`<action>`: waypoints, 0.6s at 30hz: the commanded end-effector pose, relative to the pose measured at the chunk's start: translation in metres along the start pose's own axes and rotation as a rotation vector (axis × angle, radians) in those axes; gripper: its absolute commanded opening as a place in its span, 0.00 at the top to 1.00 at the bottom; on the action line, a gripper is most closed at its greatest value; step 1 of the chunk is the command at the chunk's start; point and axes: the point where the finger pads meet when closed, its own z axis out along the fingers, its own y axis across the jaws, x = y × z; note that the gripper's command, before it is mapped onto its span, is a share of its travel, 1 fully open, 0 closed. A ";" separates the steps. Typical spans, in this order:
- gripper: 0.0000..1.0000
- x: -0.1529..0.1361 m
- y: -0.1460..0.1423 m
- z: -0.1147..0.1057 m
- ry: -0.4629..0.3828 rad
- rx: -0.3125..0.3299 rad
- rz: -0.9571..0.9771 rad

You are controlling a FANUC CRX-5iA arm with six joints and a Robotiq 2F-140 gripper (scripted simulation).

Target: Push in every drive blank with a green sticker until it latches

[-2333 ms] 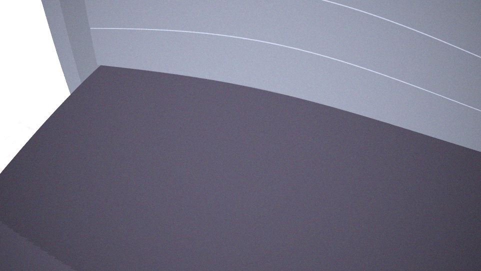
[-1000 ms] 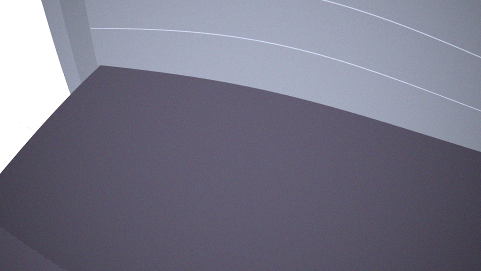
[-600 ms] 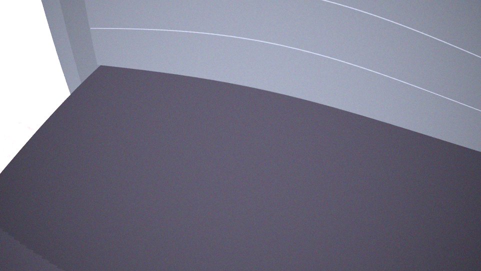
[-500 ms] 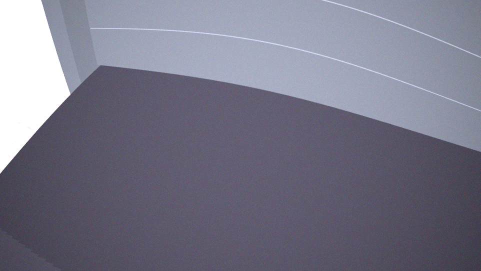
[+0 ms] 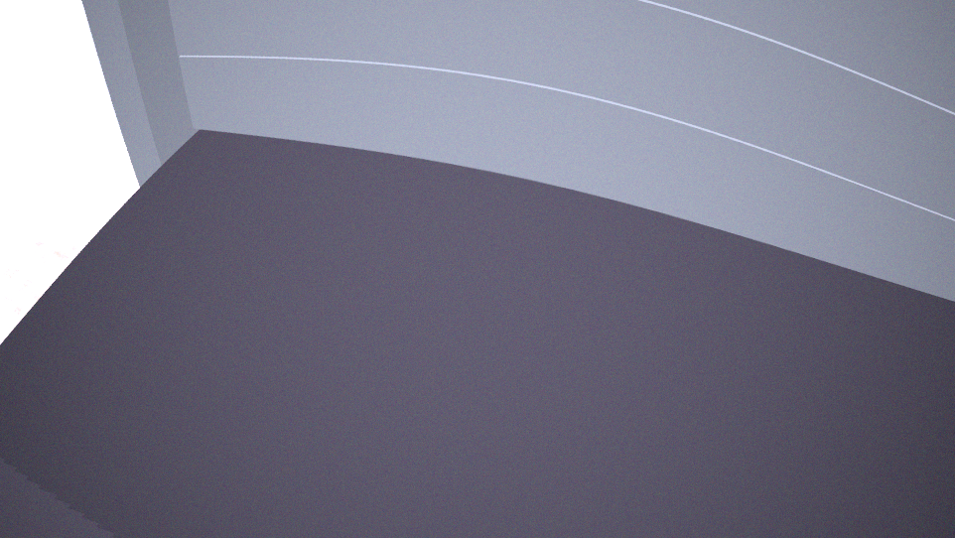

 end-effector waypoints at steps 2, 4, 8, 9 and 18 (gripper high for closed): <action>1.00 0.000 0.000 0.000 0.000 0.000 0.000; 1.00 0.000 0.000 0.000 0.000 0.000 0.000; 1.00 0.000 0.000 0.004 0.000 0.000 0.000; 1.00 0.000 0.000 0.006 0.000 0.000 0.000; 1.00 0.000 0.000 0.010 0.000 0.000 0.000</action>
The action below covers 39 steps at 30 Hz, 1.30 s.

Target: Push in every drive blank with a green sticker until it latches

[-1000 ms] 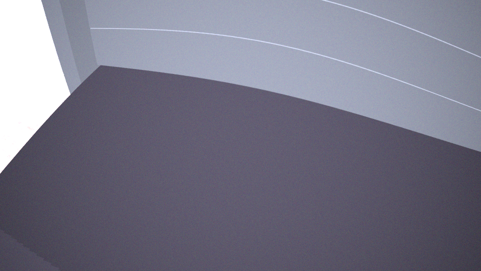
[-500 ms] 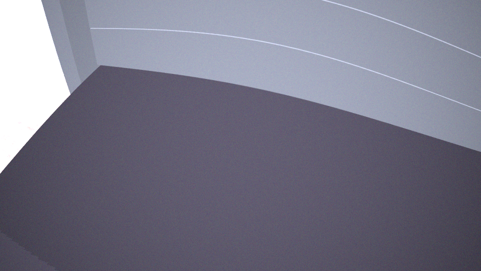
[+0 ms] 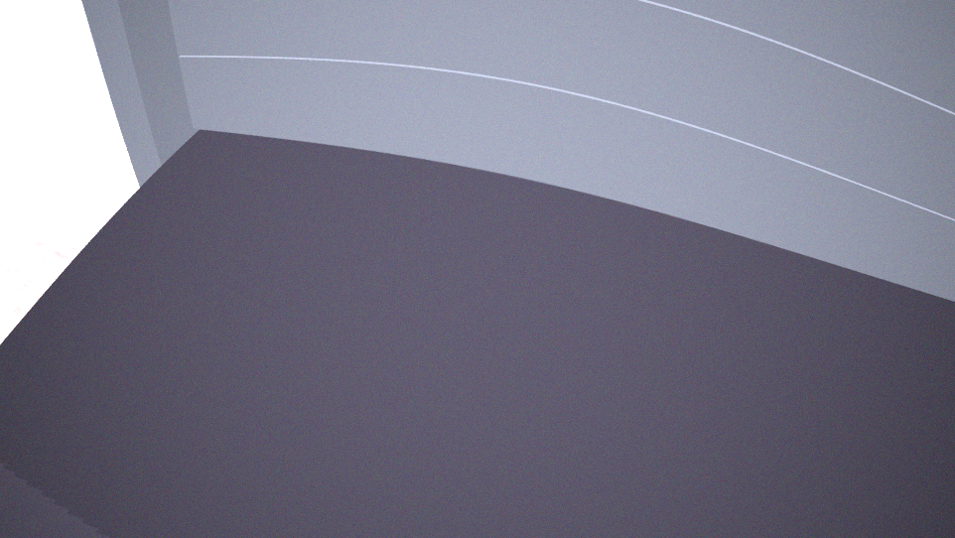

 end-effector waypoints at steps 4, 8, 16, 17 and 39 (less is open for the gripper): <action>1.00 0.000 0.000 0.000 0.000 0.000 0.000; 1.00 0.000 0.000 0.003 0.000 0.000 0.000; 1.00 0.000 0.000 0.010 0.000 0.000 0.000; 1.00 0.000 0.000 0.010 0.000 0.000 0.000; 1.00 0.000 0.000 0.020 0.000 0.000 0.000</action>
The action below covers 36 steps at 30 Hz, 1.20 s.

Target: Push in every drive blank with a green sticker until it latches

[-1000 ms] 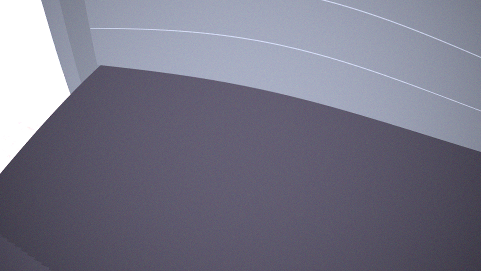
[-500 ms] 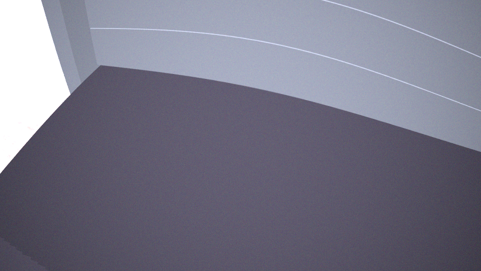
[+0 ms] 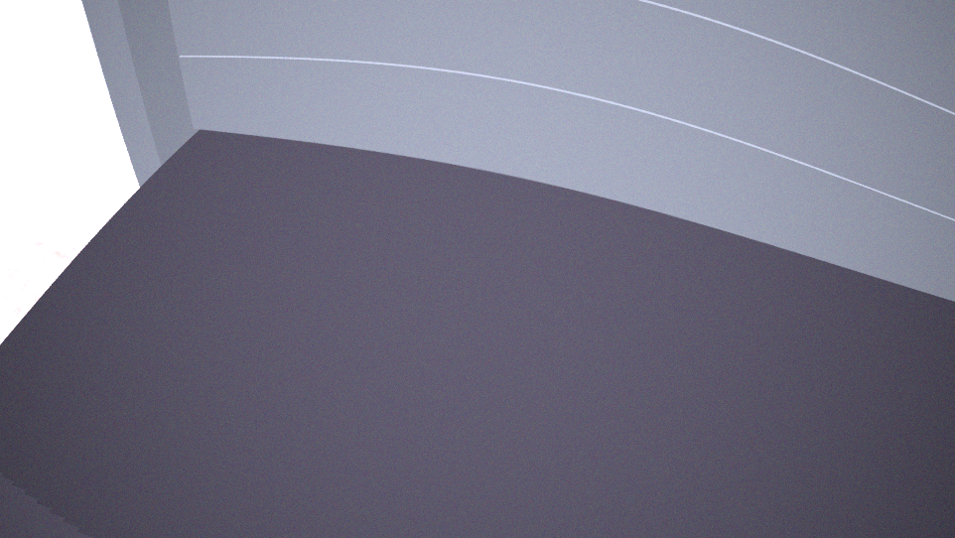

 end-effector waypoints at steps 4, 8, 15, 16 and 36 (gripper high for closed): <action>1.00 0.000 0.000 0.000 0.000 0.000 0.000; 1.00 0.000 0.000 0.001 0.000 0.000 0.000; 1.00 0.000 0.000 0.003 0.000 0.000 0.000; 1.00 0.000 0.000 0.003 0.000 0.000 0.000; 1.00 0.000 0.000 0.006 0.000 0.000 0.000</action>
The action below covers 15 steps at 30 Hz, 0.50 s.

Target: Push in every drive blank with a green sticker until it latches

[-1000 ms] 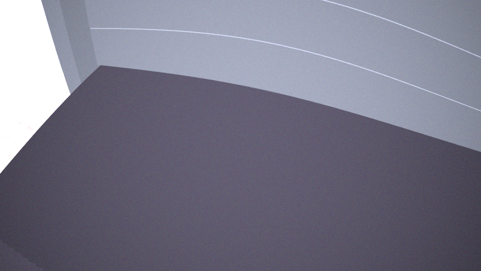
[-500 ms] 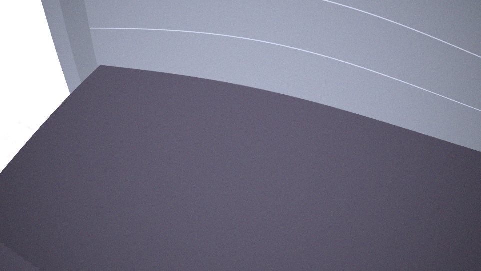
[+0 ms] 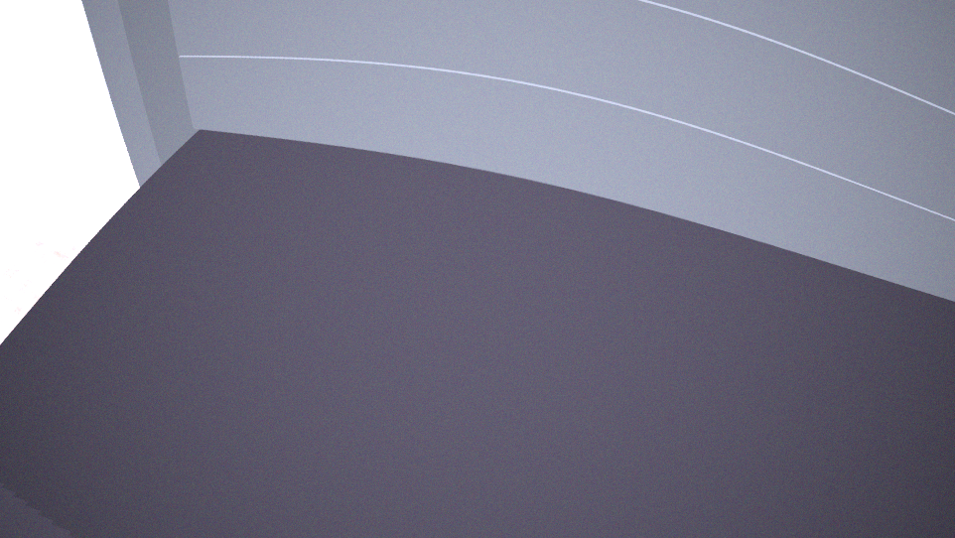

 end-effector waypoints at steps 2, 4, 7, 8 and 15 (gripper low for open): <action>1.00 0.000 0.000 0.000 0.000 0.000 0.000; 1.00 0.000 0.000 0.001 0.000 0.000 0.000; 1.00 0.000 0.000 0.001 0.000 0.000 0.000; 1.00 0.000 0.000 0.002 0.000 0.000 0.000; 1.00 0.000 0.000 0.003 0.000 0.000 0.000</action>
